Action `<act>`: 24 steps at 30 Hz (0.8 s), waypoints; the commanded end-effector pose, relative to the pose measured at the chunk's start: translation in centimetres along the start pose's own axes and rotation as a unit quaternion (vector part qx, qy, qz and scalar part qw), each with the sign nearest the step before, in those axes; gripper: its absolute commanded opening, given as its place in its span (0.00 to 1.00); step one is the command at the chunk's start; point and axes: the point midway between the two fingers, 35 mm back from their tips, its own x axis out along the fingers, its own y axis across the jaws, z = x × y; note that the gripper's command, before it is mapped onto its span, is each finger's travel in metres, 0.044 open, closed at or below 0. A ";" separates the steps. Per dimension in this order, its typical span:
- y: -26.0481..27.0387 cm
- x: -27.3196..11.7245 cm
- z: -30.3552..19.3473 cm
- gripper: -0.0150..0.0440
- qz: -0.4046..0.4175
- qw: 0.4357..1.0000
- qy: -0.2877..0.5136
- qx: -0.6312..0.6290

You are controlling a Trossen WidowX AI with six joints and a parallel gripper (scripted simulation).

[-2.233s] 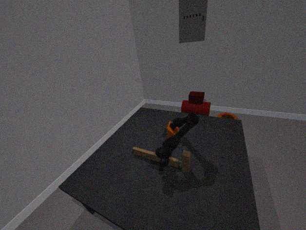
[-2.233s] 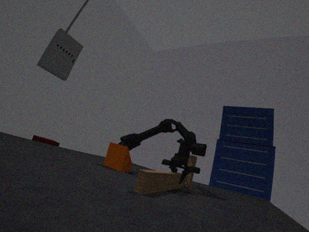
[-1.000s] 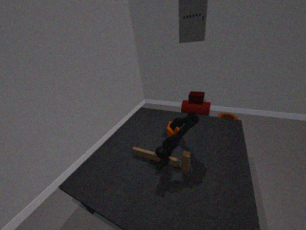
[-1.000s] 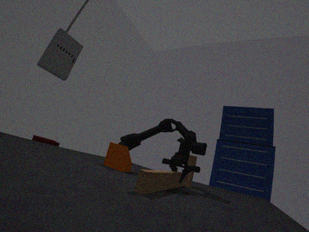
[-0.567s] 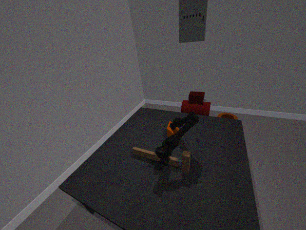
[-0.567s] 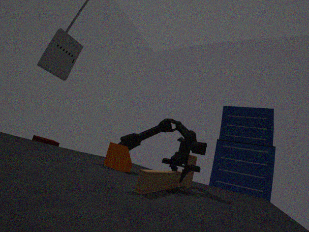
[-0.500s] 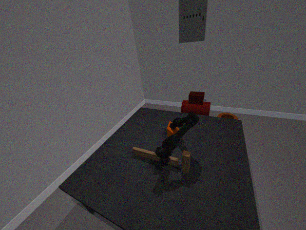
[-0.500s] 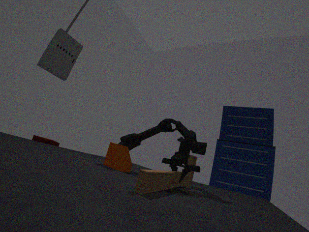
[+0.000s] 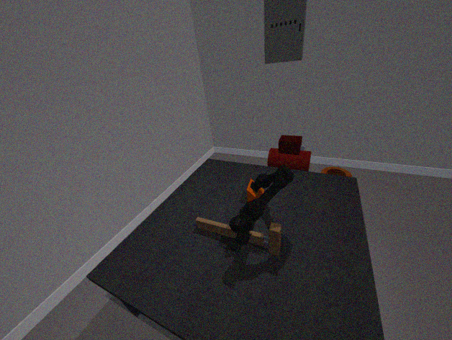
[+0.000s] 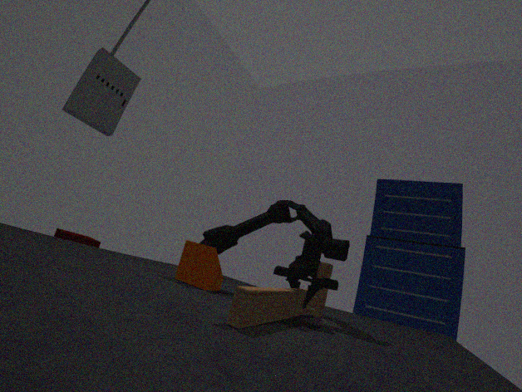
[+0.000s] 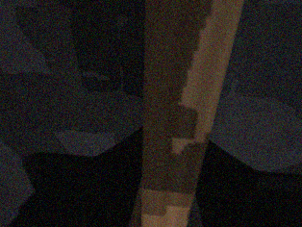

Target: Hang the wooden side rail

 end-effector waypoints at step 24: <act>0.4 -1.1 0.0 0.25 0.009 1.000 -0.002 -0.005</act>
